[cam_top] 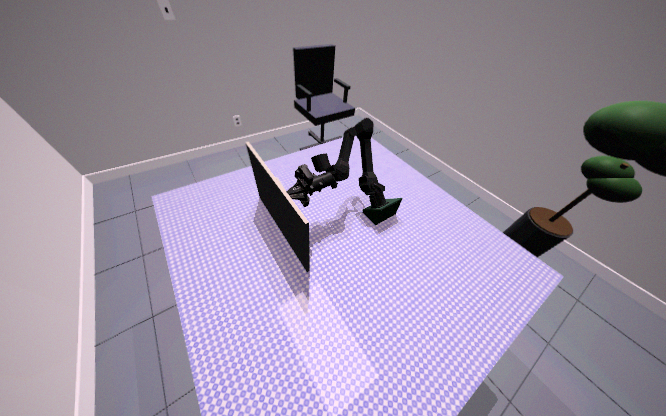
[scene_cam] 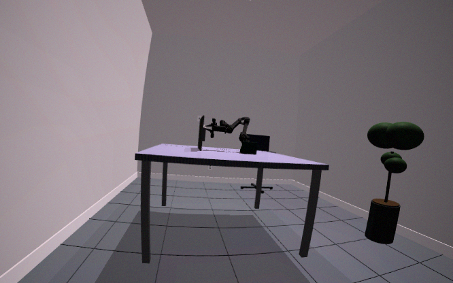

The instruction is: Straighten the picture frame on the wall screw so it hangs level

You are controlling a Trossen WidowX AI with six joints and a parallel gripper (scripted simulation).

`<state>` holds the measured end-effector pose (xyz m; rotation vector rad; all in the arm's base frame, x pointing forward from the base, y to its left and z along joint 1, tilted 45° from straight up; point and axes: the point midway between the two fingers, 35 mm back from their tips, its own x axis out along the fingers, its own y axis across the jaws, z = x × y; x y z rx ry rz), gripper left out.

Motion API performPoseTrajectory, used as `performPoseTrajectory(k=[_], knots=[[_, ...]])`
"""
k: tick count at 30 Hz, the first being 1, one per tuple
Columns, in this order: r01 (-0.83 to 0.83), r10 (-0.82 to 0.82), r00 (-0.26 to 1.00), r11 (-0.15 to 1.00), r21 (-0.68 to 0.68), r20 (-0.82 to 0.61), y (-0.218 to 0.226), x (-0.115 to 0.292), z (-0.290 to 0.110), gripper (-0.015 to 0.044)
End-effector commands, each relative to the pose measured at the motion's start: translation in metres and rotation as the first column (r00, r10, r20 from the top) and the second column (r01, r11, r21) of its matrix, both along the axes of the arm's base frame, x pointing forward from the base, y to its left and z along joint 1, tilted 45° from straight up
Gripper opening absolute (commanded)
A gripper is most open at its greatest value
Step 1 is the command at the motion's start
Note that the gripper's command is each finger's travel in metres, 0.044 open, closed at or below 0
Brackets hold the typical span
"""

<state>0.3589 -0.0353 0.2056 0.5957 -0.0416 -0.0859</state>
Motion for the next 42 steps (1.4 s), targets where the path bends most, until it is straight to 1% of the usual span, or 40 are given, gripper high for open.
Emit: performPoseTrajectory(k=[1,36,37,42], knots=[[0.004,-0.004,1.000,1.000,0.025,0.001,-0.0004,0.0000,0.0003,0.0000],[-0.001,-0.003,1.000,0.979,0.204,0.018,0.0019,0.0002,0.0027,0.0000],[-0.004,0.001,1.000,0.982,0.186,0.018,0.0023,0.0002,0.0025,0.0026],[-0.004,0.001,1.000,0.982,0.186,0.018,0.0023,0.0002,0.0025,0.0157]])
